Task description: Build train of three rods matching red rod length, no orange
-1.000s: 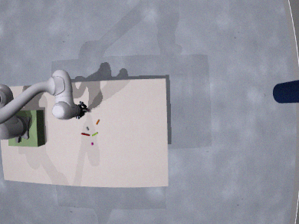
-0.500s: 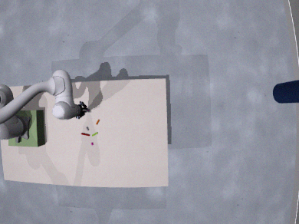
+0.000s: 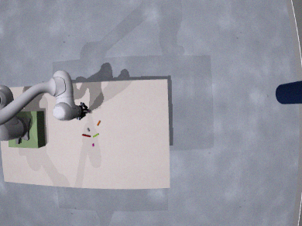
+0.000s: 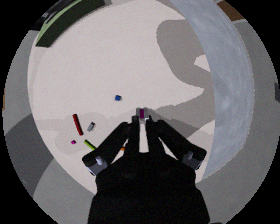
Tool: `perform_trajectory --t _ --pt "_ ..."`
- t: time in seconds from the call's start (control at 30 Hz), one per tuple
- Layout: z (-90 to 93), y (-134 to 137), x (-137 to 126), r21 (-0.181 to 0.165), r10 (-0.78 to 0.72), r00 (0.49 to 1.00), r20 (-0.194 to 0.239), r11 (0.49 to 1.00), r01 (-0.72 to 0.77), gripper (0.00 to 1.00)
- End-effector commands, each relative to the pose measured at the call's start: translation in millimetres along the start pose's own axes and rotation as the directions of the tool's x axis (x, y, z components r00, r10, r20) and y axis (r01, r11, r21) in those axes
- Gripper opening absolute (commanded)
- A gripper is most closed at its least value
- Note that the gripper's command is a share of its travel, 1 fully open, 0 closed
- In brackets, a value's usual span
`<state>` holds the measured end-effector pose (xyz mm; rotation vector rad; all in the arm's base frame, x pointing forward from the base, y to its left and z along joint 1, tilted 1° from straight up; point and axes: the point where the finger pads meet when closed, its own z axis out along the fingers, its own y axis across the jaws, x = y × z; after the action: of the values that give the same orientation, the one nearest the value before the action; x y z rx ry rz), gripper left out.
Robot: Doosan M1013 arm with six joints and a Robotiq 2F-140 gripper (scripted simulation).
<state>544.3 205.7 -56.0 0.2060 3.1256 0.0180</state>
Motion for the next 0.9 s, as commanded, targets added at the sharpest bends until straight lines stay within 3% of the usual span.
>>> perform_trajectory --t 0.0,0.87 --pt "-0.1 0.1 0.0 0.0 0.0 1.0 0.0 1.0 0.0 0.03" --pt "-0.1 0.1 0.0 0.0 0.0 1.0 0.0 1.0 0.0 0.15"
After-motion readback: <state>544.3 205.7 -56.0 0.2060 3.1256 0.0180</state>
